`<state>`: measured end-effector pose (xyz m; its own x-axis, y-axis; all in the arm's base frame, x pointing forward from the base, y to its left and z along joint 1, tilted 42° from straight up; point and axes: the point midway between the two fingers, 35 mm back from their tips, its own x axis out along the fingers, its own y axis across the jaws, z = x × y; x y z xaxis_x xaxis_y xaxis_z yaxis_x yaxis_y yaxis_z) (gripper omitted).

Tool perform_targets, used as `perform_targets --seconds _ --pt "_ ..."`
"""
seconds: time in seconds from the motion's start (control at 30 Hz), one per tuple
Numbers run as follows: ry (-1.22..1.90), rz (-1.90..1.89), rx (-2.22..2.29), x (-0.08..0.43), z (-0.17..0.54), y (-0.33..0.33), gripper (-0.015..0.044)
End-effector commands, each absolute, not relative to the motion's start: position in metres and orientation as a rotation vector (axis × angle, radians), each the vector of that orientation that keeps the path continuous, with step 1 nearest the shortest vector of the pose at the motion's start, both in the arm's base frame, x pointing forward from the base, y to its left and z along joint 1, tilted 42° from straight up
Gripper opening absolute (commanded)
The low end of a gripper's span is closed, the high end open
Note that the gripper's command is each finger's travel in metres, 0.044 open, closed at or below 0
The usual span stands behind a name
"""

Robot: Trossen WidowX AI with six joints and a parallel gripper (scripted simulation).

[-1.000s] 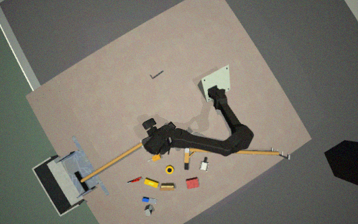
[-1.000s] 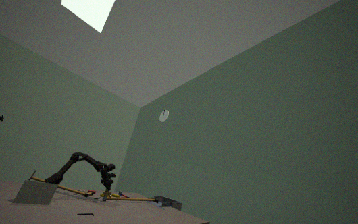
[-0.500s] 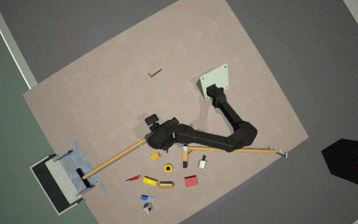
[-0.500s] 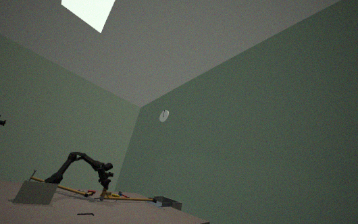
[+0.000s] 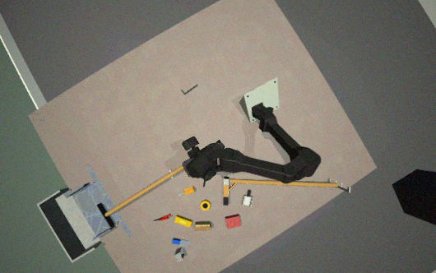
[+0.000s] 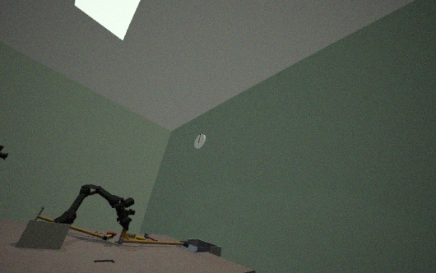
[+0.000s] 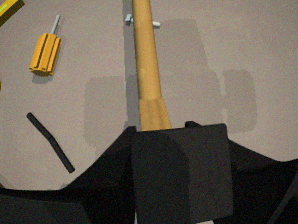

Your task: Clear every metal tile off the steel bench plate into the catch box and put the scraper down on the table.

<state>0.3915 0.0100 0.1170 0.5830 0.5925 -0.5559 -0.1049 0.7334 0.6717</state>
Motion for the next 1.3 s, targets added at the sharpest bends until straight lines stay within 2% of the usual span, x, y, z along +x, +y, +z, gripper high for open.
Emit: perform_targets --seconds 0.0,1.27 --pt "0.843 0.44 0.632 0.385 0.121 0.007 0.0" --pt "0.837 0.437 0.634 0.323 0.109 0.007 0.0"
